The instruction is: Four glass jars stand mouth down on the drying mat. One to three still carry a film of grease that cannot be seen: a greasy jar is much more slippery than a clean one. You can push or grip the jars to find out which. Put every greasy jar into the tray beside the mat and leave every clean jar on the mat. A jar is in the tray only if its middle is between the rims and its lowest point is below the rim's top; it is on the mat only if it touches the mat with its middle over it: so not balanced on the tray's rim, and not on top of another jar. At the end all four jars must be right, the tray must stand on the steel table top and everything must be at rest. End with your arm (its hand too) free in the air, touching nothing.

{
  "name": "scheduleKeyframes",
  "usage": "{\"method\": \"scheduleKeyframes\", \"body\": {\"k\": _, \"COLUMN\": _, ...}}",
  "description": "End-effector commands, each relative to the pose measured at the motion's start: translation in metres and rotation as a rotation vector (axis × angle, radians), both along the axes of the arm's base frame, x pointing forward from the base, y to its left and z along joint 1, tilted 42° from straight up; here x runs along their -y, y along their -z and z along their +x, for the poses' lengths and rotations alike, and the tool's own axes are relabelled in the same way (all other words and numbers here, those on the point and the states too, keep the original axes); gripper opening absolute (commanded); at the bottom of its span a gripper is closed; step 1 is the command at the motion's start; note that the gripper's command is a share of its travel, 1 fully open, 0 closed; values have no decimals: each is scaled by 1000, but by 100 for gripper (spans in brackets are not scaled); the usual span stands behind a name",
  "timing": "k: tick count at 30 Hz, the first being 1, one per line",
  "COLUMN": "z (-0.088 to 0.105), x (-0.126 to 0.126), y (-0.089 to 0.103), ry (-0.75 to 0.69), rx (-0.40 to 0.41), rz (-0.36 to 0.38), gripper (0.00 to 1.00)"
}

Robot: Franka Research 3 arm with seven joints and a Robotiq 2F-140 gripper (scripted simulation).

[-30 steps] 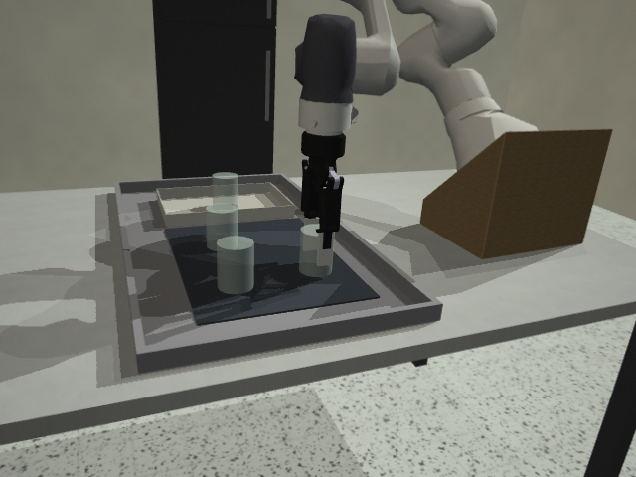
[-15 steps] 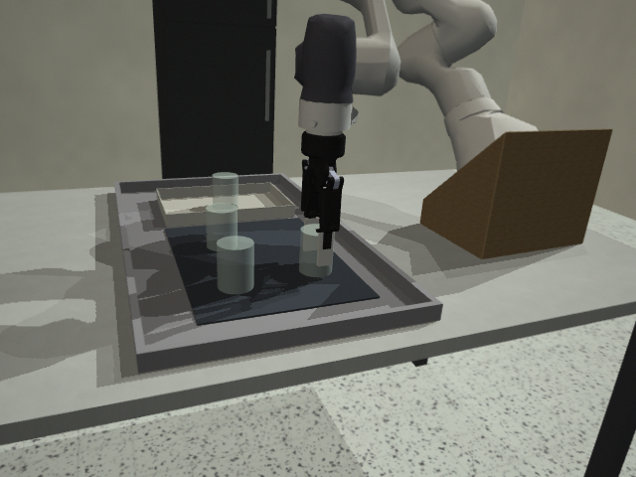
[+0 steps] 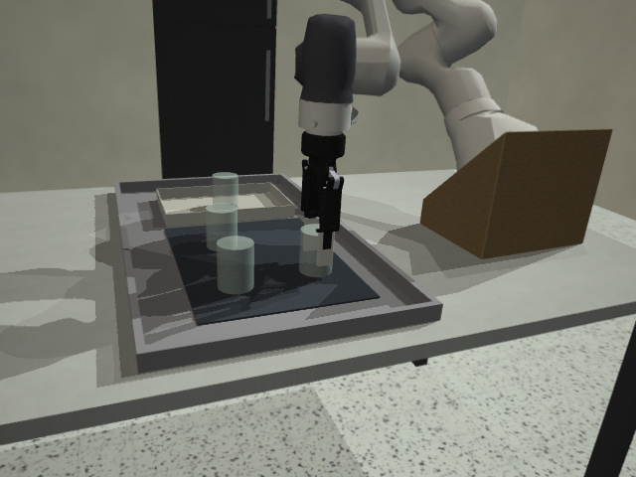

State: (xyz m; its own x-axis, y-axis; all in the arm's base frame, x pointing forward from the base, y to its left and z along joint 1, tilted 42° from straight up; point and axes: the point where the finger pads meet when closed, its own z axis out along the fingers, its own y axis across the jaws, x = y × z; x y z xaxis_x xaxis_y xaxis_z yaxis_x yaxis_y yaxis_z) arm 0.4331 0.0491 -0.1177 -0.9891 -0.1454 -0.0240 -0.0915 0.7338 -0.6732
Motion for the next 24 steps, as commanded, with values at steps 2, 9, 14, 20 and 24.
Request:
{"method": "scheduleKeyframes", "body": {"k": 2, "z": 1, "x": -1, "y": 0, "ry": -1, "rx": 4, "rz": 2, "gripper": 33}}
{"method": "scheduleKeyframes", "body": {"k": 9, "z": 1, "x": -1, "y": 0, "ry": -1, "rx": 4, "rz": 2, "gripper": 0}}
{"method": "scheduleKeyframes", "body": {"k": 14, "z": 1, "x": -1, "y": 0, "ry": -1, "rx": 4, "rz": 2, "gripper": 0}}
{"method": "scheduleKeyframes", "body": {"k": 20, "z": 1, "x": -1, "y": 0, "ry": -1, "rx": 4, "rz": 2, "gripper": 0}}
{"method": "scheduleKeyframes", "body": {"k": 24, "z": 1, "x": -4, "y": -4, "ry": -1, "rx": 4, "rz": 2, "gripper": 0}}
